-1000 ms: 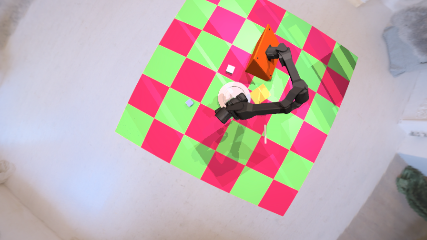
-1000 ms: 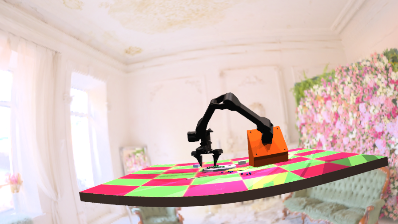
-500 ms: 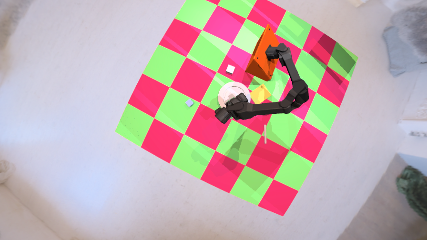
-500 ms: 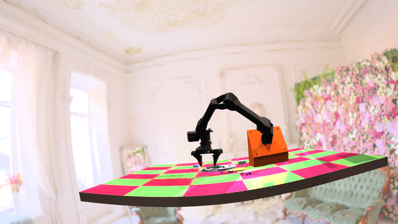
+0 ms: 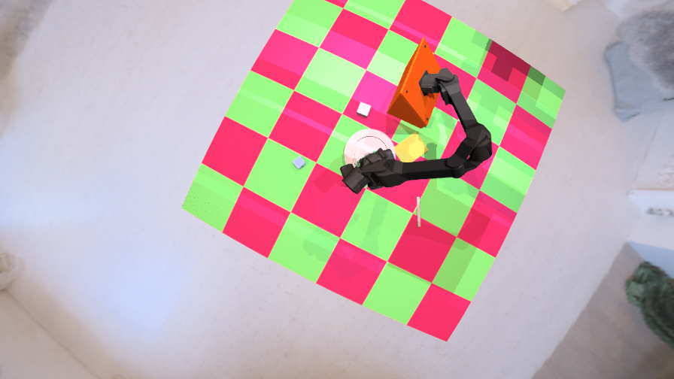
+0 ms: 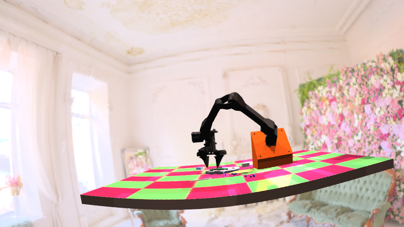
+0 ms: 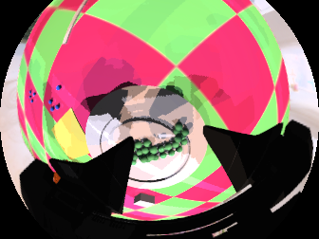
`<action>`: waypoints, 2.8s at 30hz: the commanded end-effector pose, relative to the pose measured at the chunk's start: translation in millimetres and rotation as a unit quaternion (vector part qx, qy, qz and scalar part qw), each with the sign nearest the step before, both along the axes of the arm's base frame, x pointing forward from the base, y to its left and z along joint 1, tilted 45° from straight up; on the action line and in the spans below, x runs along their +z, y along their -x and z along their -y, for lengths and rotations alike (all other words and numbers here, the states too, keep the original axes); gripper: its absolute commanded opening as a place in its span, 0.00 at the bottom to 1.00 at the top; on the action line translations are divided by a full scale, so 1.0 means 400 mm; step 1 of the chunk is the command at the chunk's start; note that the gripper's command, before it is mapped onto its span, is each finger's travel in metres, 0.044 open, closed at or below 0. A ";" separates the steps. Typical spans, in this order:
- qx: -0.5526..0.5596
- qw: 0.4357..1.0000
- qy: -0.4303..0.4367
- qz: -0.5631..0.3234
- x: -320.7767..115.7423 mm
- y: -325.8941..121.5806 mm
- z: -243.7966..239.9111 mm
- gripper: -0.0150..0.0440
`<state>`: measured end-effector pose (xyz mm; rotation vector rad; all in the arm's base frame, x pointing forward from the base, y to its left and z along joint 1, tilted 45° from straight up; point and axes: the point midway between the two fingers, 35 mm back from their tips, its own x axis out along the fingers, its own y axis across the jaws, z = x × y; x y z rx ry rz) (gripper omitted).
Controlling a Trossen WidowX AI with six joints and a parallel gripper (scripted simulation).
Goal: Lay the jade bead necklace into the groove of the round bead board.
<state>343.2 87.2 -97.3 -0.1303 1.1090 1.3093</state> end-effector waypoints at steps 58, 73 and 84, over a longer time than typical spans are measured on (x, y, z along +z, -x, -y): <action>-0.501 0.703 0.104 -0.494 0.058 0.217 -0.033 0.46; -0.501 0.704 0.105 -0.492 0.047 0.216 -0.045 0.39; -0.501 0.704 0.105 -0.492 0.047 0.216 -0.045 0.27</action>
